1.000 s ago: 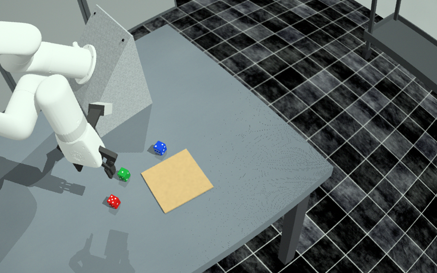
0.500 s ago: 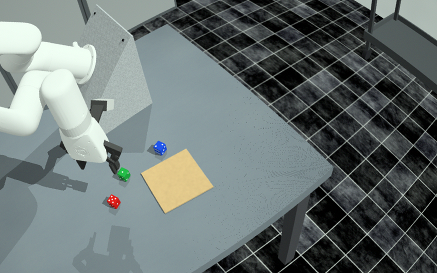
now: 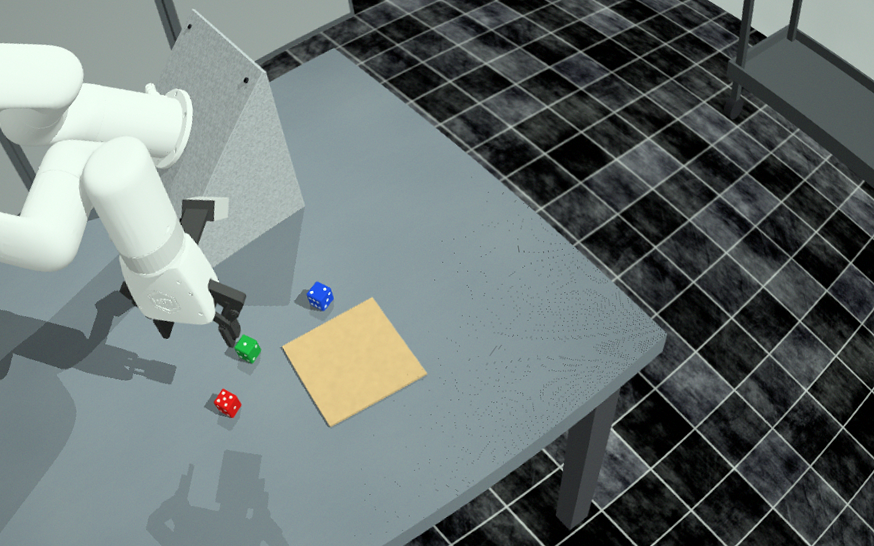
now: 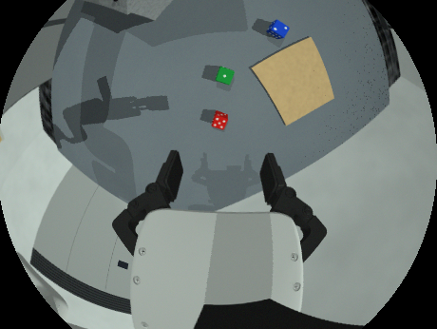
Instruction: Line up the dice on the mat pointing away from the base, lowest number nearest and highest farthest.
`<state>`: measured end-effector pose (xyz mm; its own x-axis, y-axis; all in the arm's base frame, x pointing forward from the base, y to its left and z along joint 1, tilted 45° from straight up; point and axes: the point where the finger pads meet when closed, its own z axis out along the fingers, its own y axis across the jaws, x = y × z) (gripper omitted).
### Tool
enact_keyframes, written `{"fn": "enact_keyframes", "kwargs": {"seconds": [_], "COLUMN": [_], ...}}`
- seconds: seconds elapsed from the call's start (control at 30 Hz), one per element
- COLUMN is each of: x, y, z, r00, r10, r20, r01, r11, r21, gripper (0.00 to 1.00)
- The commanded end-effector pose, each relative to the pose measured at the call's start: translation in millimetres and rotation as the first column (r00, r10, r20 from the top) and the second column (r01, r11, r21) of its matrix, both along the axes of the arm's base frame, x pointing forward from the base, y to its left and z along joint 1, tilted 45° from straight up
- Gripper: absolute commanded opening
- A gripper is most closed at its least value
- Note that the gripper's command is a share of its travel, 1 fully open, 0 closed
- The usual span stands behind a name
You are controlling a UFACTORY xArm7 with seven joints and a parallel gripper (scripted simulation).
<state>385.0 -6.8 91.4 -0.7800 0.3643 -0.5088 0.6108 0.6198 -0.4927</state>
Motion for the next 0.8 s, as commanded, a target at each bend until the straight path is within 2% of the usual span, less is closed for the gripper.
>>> {"fn": "enact_keyframes", "kwargs": {"seconds": [0.0, 0.13, 0.33, 0.4, 0.6, 0.77], "x": [1, 4, 12, 12, 17, 17], "y": [-1, -15, -48, -48, -71, -73], "z": [-2, -15, -47, -47, -69, -72], "r00": [1.0, 1.0, 1.0, 1.0, 1.0, 1.0], "r10": [0.003, 0.003, 0.003, 0.003, 0.003, 0.003], "r20": [0.004, 0.005, 0.005, 0.005, 0.005, 0.005], "r01": [-0.003, -0.003, -0.003, -0.003, -0.003, -0.003], "r11": [1.0, 1.0, 1.0, 1.0, 1.0, 1.0], "r21": [0.001, 0.001, 0.001, 0.001, 0.001, 0.001], "gripper": [1.0, 1.0, 1.0, 1.0, 1.0, 1.0]}}
